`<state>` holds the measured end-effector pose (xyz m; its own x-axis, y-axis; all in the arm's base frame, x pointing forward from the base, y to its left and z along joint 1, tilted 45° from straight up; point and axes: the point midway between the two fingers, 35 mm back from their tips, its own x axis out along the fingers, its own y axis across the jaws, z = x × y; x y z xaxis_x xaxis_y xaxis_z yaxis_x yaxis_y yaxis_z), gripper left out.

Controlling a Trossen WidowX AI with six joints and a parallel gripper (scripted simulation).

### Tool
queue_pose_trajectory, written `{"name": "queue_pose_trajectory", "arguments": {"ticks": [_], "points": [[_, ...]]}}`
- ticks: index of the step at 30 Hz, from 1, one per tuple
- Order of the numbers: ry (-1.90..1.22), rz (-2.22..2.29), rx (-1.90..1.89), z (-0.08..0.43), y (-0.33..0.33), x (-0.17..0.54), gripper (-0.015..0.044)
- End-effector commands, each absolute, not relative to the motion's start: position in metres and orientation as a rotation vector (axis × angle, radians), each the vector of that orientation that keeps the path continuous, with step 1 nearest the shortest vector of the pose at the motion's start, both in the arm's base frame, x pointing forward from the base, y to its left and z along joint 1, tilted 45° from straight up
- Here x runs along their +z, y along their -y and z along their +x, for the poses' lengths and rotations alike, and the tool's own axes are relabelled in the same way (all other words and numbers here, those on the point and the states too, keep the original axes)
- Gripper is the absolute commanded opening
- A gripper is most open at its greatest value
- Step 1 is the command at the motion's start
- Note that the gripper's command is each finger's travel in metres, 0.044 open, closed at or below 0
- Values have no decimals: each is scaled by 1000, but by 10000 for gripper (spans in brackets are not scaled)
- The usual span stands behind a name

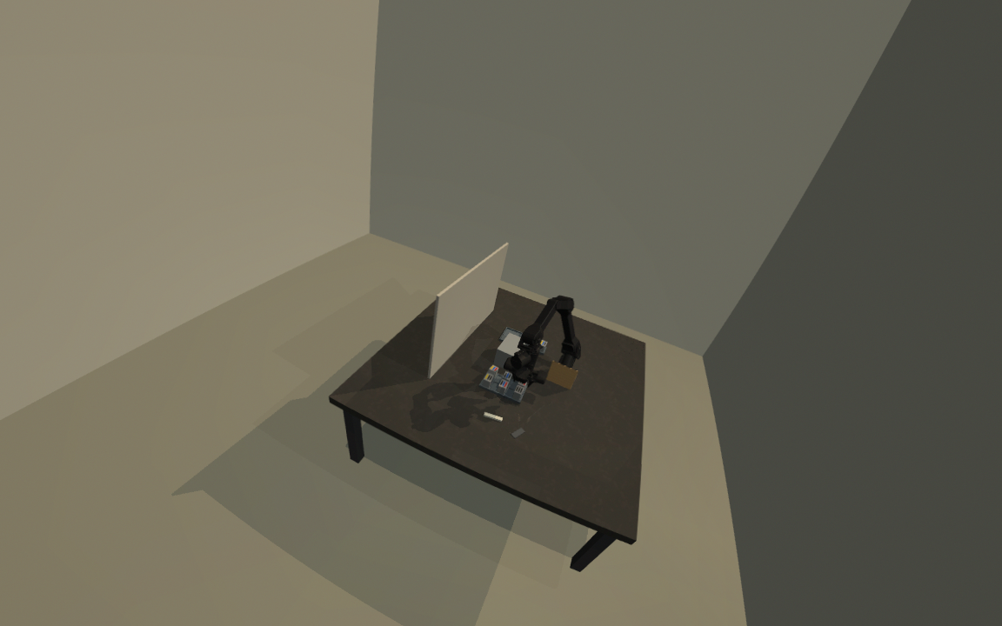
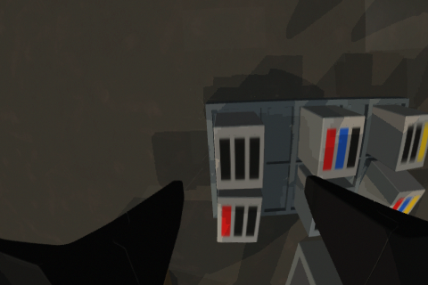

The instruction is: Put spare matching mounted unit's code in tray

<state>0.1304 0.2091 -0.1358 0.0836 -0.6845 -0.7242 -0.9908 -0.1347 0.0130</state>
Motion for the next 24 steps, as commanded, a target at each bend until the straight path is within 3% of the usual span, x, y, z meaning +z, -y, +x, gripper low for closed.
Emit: {"name": "queue_pose_trajectory", "arguments": {"ticks": [1, 24], "points": [[-1646, -1885, 817, 131, -205, -140, 300], [-1646, -1885, 816, 136, -179, -167, 300]]}}
